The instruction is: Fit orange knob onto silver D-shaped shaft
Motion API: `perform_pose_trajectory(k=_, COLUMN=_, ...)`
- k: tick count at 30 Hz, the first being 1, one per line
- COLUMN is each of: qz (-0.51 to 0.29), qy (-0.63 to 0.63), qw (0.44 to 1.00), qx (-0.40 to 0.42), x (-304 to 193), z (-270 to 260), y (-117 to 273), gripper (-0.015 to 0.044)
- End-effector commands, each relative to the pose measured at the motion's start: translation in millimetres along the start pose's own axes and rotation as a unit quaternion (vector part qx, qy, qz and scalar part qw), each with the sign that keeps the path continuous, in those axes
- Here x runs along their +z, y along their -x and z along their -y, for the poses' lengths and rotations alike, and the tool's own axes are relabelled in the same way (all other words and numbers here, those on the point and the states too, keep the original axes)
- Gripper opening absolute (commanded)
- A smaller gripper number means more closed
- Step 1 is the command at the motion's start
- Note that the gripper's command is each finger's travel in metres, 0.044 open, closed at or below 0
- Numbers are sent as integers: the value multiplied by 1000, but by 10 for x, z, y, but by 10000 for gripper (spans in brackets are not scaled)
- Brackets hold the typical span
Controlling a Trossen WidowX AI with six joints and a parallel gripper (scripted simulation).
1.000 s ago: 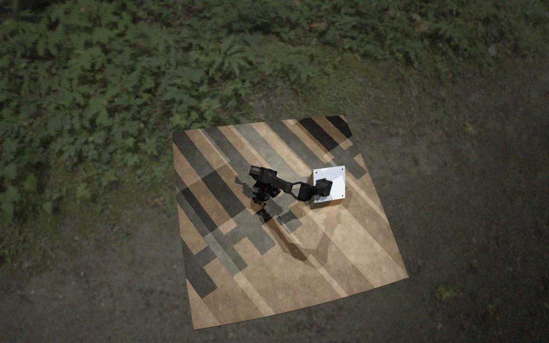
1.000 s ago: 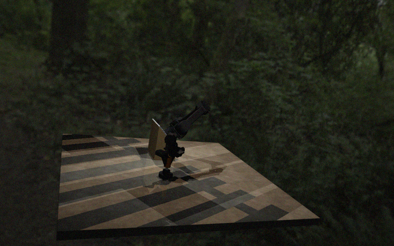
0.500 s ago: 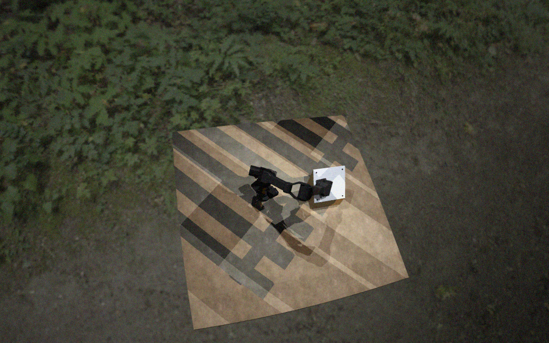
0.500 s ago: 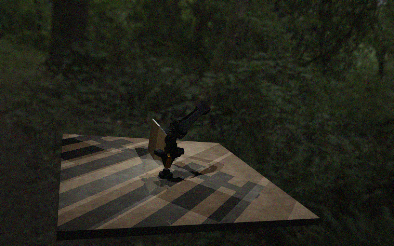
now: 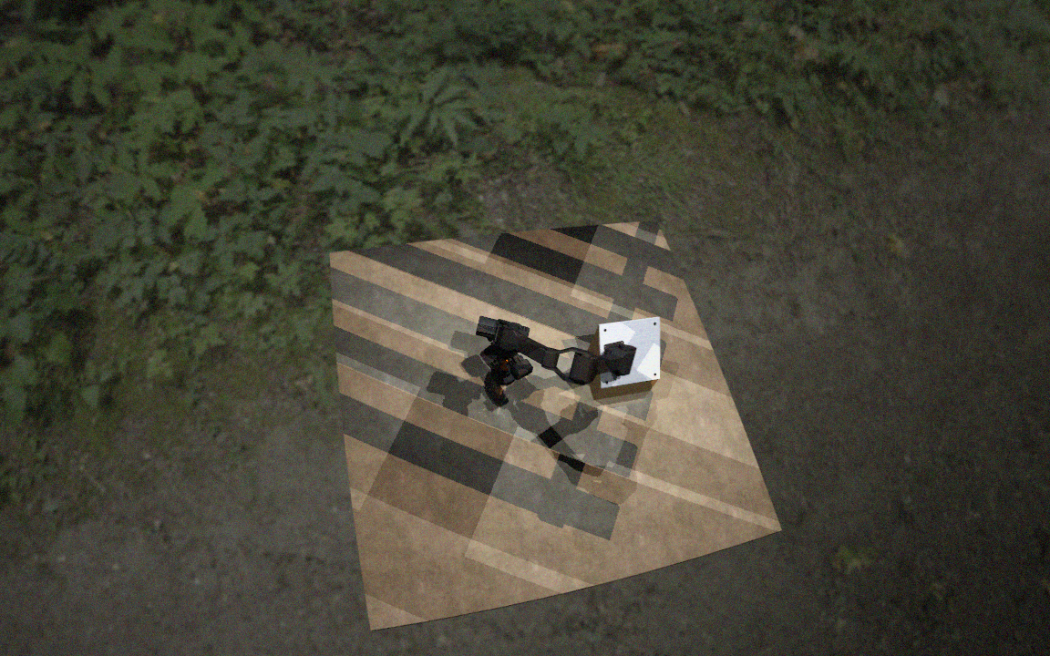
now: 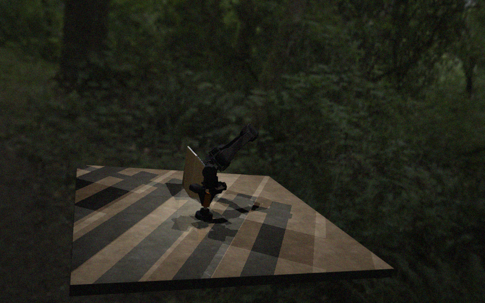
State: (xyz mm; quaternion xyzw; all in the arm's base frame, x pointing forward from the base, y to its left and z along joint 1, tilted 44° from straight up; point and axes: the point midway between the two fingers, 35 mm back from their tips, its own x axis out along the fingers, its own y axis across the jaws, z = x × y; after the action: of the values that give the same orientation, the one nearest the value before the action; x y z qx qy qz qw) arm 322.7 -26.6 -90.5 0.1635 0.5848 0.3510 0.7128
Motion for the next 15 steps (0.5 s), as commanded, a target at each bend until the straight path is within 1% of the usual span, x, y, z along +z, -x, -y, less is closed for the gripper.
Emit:
perform_pose_trajectory(k=1, qz=1, qy=-1, qw=1000, qx=-2, x=5, z=9, y=-12, gripper=0)
perform_pose_trajectory(k=15, qz=1, qy=-1, qw=1000, qx=-2, x=-1, z=-15, y=18, gripper=0)
